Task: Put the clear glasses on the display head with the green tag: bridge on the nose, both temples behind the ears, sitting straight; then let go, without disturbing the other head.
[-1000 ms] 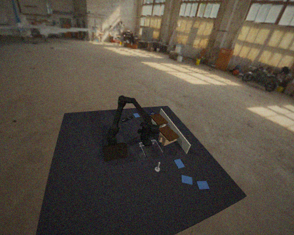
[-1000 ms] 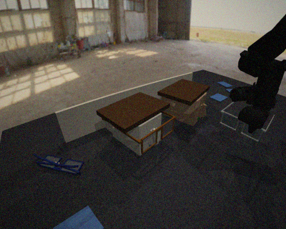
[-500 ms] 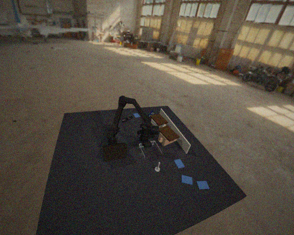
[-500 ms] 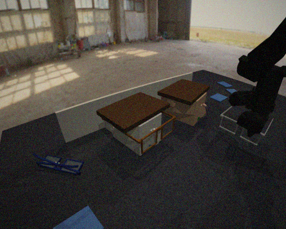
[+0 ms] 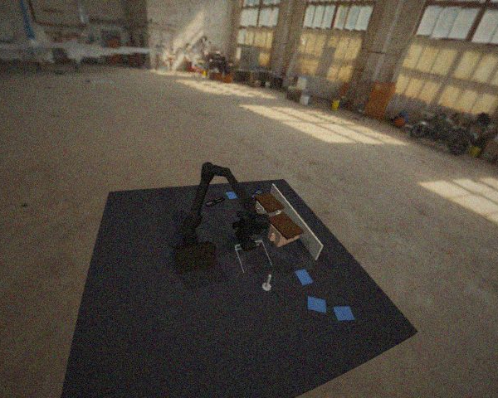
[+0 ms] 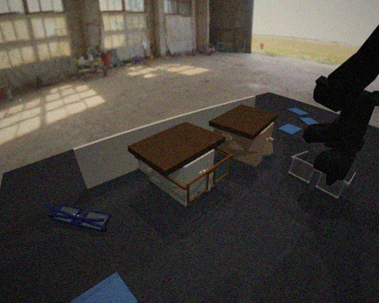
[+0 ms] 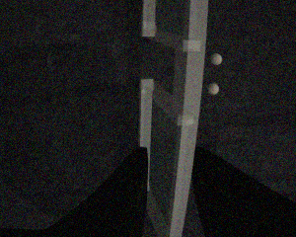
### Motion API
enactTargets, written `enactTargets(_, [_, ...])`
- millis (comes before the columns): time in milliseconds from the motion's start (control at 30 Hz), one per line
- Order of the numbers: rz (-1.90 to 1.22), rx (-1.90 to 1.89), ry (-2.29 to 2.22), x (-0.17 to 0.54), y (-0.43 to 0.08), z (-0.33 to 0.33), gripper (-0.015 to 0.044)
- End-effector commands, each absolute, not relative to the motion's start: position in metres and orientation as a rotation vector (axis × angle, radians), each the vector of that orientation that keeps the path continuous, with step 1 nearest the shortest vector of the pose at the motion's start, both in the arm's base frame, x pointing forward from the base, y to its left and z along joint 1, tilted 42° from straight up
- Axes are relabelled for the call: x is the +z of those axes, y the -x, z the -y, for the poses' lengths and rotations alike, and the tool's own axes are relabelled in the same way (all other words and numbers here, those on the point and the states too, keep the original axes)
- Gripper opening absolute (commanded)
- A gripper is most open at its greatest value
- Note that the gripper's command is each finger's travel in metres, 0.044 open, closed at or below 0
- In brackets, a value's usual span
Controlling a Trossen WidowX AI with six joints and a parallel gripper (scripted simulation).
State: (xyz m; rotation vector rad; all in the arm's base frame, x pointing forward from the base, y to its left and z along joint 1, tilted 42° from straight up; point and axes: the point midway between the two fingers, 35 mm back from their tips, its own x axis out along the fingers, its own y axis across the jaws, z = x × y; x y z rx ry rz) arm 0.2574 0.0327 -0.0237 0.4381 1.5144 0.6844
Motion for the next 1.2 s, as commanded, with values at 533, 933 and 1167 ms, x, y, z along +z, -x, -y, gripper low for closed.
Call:
enactTargets(533, [-1.514, 0.684, -0.441, -0.024, -0.259, -0.025, 0.0107])
enactTargets(933, [-1.514, 0.682, -0.444, -0.003, -0.261, -0.007, 0.0107])
enactTargets(1167, [-1.514, 0.683, -0.444, 0.019, -0.261, 0.004, 0.0107])
